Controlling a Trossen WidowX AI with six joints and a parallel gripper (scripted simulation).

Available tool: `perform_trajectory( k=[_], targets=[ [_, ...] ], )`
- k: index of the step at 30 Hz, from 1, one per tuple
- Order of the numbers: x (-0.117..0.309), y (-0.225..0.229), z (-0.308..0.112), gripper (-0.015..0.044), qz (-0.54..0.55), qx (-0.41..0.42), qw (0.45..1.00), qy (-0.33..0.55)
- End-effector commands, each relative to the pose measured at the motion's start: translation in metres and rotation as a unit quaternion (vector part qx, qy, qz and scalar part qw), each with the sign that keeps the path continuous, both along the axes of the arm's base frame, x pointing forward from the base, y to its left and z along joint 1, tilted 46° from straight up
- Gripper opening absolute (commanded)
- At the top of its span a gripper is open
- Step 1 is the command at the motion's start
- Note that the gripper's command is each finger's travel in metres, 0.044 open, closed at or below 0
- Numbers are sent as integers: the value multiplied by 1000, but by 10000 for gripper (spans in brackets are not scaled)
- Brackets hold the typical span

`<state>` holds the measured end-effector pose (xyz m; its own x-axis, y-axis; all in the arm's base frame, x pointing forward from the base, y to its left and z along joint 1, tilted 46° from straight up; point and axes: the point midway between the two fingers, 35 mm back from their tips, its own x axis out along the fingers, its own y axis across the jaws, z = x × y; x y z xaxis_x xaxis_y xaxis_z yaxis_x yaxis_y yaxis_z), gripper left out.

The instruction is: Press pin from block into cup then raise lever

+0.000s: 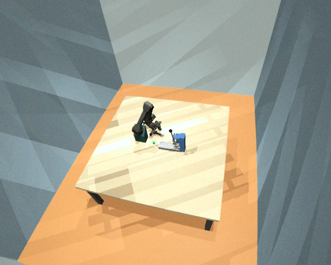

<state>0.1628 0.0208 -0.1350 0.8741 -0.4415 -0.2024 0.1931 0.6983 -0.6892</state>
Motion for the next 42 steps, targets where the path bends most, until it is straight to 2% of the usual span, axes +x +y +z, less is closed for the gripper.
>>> perform_trajectory(
  k=[1,3,20,42],
  targets=[
    [0,0,1,0,2,0,1000,-4],
    [0,0,1,0,2,0,1000,-4],
    [0,0,1,440,2,0,1000,-4],
    [0,0,1,440,2,0,1000,-4]
  ],
)
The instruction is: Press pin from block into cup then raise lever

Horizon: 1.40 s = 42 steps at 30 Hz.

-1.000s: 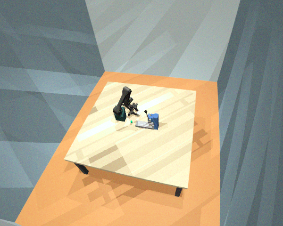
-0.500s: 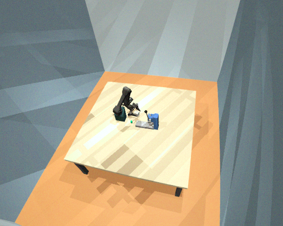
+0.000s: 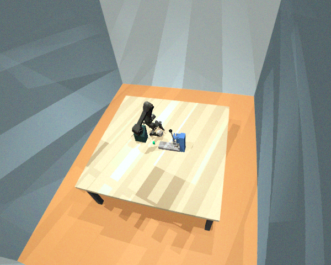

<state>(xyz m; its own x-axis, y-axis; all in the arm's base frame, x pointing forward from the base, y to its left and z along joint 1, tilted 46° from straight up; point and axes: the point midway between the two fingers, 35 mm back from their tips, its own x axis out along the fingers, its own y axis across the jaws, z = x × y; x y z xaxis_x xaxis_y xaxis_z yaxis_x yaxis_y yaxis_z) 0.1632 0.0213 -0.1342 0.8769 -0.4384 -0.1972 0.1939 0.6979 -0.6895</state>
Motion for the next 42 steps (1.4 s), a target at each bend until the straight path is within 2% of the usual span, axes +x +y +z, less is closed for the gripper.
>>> perform_trajectory(
  k=[1,12,18,26,42],
  targets=[
    [0,0,0,440,0,1,1000,-2],
    [0,1,0,440,-2,2,1000,1],
    [-3,27,5,440,-69,27,994,83],
    [-21,52,45,440,-178,54,966,182],
    [-22,52,47,440,-181,54,965,184]
  ],
)
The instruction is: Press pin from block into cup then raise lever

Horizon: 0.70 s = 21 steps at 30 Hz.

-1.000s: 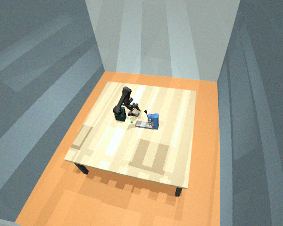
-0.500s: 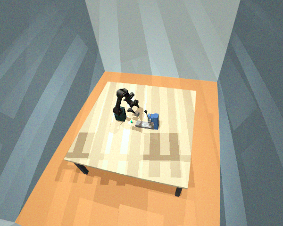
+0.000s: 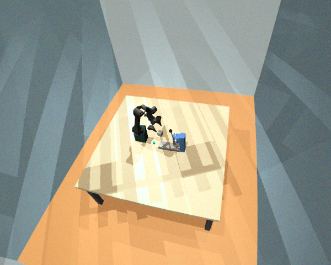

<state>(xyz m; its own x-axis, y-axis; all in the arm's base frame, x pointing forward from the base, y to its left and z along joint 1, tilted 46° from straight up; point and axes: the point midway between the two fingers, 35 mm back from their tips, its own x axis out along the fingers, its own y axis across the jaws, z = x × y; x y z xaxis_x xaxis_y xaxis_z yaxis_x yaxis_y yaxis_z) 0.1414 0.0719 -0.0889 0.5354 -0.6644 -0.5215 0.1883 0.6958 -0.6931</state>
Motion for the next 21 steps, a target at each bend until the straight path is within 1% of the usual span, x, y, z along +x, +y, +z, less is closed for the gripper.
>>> perform_trajectory(
  k=[1,7,9,12,15,18,21],
  targets=[
    [0,2,1,440,-3,6,1000,-2],
    [0,0,0,440,0,1,1000,0],
    [1,0,0,440,7,-14,1000,24],
    [3,1,0,440,41,-68,988,131],
    [6,1,0,440,82,-113,960,244],
    [10,2,1,440,130,-146,915,353],
    [14,3,3,440,183,-167,856,453]
  ],
)
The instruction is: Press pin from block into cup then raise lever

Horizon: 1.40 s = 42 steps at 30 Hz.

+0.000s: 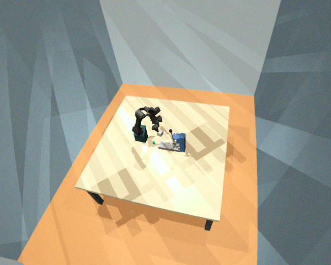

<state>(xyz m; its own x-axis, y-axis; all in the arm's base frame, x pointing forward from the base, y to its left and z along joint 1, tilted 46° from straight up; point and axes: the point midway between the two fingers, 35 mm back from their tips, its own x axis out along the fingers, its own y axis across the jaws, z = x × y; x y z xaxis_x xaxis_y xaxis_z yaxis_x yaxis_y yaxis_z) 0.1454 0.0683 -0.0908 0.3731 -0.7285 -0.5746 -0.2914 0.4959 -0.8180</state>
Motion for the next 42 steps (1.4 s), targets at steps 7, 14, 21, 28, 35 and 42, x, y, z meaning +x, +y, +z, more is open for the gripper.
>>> perform_trajectory(
  k=[7,14,21,28,35,42],
  targets=[
    [19,7,10,440,201,-57,875,438],
    [20,7,11,440,218,-59,858,460],
    [20,7,11,440,218,-59,858,460],
    [20,5,9,440,218,-59,858,460],
    [21,-13,-7,440,218,-60,859,460],
    [22,-16,-11,440,218,-60,859,460]
  ],
)
